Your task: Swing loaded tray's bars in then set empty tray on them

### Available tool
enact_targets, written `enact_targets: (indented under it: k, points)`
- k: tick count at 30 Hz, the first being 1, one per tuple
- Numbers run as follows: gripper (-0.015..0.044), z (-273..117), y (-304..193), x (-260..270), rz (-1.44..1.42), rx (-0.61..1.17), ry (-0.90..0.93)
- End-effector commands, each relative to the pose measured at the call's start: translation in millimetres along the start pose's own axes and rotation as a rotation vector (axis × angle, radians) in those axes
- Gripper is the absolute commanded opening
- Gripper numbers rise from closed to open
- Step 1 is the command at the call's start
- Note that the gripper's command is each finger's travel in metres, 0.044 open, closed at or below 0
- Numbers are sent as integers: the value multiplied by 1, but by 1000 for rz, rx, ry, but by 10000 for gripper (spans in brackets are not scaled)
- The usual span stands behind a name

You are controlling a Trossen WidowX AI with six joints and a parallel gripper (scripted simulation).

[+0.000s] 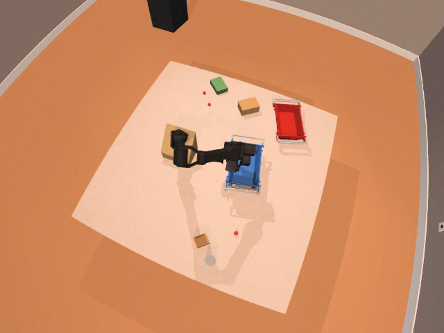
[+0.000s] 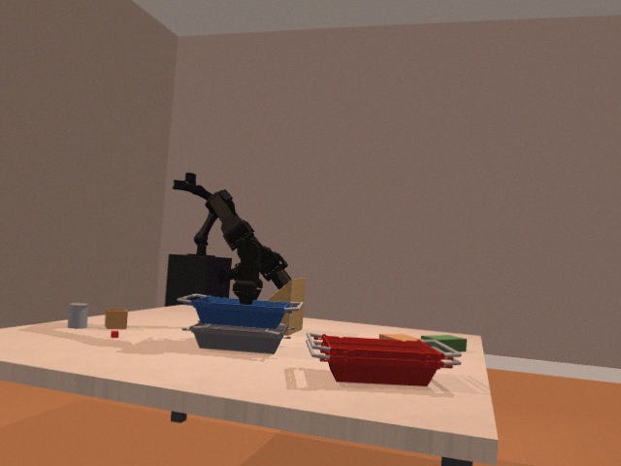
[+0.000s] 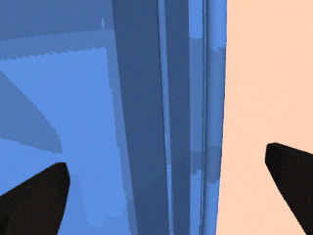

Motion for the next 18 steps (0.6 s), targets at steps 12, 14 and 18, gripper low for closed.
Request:
enact_targets:
  k: [12,14,18]
  points:
    - [440,-101,-1,2,-2,4,8]
    - [440,-106,-1,1,-2,3,8]
    - [440,-102,-2,-3,-5,2,10]
Point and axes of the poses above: the point midway between the two fingers, 35 mm back from their tips, its own z axis out along the fingers, its own x axis across the jaws, y = z × x, the point moved 4 cm from there along -z, back along the fingers, and after that the axes turned 2 degrees about -z, right-handed, at the moved point
